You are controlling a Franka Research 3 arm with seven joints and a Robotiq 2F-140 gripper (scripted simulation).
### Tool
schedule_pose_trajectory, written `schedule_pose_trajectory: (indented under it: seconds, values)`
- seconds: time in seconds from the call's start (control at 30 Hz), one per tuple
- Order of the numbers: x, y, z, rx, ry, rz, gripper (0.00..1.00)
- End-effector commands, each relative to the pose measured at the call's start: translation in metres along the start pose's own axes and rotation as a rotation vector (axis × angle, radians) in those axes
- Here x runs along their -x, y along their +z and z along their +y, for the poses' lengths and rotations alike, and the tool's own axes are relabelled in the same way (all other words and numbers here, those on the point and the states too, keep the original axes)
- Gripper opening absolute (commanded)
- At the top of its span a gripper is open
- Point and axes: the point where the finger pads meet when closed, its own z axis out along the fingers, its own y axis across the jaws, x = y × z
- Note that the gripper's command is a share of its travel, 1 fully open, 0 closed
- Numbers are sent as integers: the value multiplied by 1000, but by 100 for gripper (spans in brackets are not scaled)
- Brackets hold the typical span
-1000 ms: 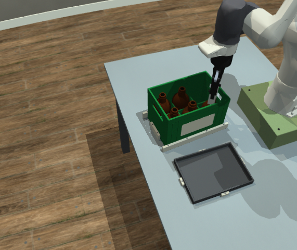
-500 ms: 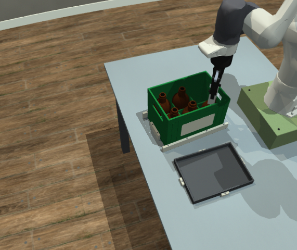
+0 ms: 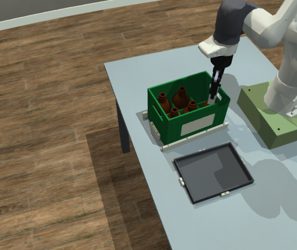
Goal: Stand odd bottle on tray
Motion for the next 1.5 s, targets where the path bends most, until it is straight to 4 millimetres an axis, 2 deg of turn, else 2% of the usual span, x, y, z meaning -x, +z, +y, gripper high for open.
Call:
schedule_pose_trajectory:
  seconds: [0.0,0.07,0.1,1.47]
  values:
    - [1,1,0,1,-8,0,10]
    - [1,1,0,1,-8,0,10]
    - [1,1,0,1,-8,0,44]
    - [1,-1,0,1,-8,0,44]
